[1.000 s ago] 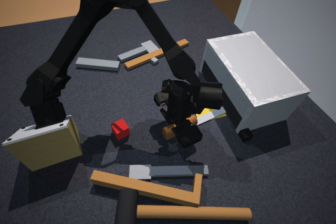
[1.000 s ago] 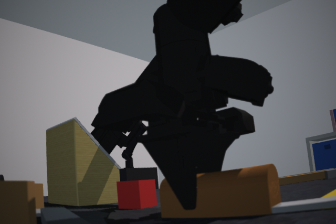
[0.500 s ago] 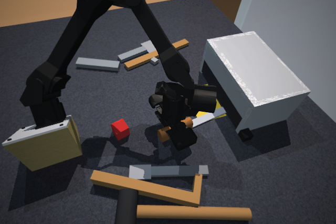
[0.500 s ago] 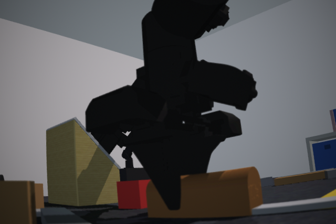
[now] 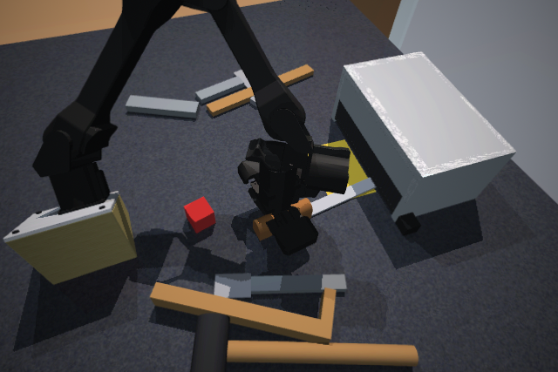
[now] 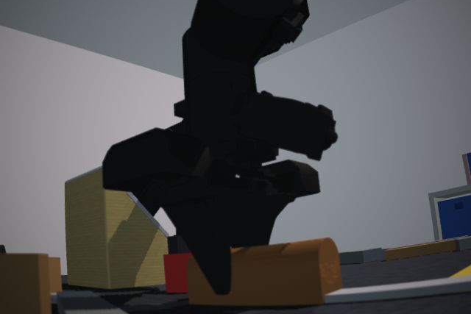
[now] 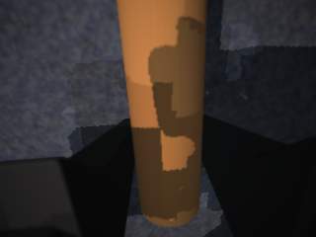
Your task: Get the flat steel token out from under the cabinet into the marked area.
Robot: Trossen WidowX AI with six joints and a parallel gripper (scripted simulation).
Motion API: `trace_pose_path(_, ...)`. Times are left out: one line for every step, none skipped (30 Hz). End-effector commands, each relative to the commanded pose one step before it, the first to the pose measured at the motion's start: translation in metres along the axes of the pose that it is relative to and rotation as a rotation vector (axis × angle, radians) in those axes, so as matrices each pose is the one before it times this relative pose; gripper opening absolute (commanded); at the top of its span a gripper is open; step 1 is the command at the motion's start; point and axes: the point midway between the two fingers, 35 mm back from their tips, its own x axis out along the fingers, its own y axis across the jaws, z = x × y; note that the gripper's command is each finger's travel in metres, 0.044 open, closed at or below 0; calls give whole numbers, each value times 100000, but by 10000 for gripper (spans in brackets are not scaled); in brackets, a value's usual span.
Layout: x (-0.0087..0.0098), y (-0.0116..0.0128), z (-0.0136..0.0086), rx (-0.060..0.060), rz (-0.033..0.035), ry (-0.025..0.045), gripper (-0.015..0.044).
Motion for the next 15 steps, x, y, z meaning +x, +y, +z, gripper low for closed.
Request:
trace_pose_path(87, 4, -933, 397, 121, 509, 0)
trace_pose_path(1, -6, -131, 6, -2, 6, 0)
trace_pose_path(1, -6, -131, 6, -2, 6, 0)
trace_pose_path(1, -6, -131, 6, -2, 6, 0)
trace_pose_path(1, -6, -131, 6, -2, 6, 0)
trace_pose_path(1, -6, -131, 6, -2, 6, 0)
trace_pose_path(1, -6, -131, 6, -2, 6, 0)
trace_pose_path(1, -6, -131, 6, -2, 6, 0)
trace_pose_path(1, -6, -131, 6, -3, 6, 0)
trace_pose_path(1, -6, -131, 6, -3, 6, 0)
trace_pose_path(0, -7, -131, 6, -3, 6, 0)
trace_pose_path(0, -7, -141, 6, -3, 7, 0)
trace_pose_path(1, -7, -141, 6, -3, 7, 0)
trace_pose_path(1, -7, -141, 6, -3, 7, 0)
trace_pose_path(0, -7, -140, 6, -3, 7, 0)
